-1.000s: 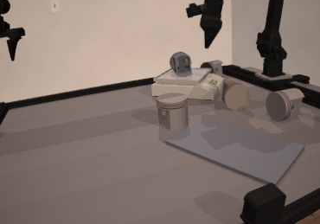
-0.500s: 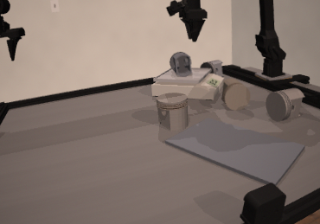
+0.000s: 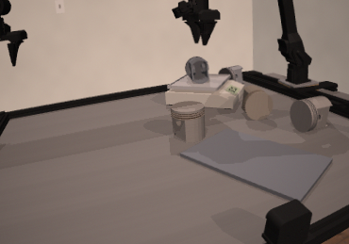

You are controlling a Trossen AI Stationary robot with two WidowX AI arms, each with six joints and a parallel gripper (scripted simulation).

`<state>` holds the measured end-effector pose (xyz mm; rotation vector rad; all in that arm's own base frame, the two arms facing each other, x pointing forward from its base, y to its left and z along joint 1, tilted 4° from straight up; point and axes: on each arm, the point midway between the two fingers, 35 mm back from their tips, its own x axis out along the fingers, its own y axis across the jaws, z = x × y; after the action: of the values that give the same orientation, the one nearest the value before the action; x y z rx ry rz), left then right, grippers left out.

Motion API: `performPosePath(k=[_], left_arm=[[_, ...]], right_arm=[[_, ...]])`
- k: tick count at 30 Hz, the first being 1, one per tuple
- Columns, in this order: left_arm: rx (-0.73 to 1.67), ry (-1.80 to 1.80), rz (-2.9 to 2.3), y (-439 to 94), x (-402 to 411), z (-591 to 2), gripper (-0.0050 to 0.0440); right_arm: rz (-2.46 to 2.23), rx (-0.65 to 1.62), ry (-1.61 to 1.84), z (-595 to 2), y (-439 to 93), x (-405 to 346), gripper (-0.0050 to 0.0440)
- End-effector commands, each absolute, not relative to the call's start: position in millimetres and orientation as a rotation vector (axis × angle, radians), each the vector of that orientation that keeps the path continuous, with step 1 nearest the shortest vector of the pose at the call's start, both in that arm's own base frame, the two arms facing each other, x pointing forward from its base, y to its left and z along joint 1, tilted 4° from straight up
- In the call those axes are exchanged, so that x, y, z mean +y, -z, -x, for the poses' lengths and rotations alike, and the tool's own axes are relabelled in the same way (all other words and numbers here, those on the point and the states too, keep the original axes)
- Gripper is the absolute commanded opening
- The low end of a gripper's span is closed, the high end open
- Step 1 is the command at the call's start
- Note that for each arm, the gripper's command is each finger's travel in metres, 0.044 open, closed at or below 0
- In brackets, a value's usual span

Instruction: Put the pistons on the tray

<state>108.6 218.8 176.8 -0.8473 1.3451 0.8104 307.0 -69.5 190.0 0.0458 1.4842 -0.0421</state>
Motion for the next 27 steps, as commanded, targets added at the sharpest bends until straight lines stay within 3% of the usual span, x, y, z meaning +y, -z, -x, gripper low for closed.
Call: performPosePath(k=[1,27], left_arm=[[1.346,-0.803,0.848,-176.7,218.2,-109.0,0.0440],[1.346,-0.803,0.848,-176.7,218.2,-109.0,0.0440]], right_arm=[[0.029,1.472,-0.043,-308.1,-188.7,-70.0,0.0378],[0.465,1.342,-0.496,-308.1,-188.7,-70.0,0.0378]])
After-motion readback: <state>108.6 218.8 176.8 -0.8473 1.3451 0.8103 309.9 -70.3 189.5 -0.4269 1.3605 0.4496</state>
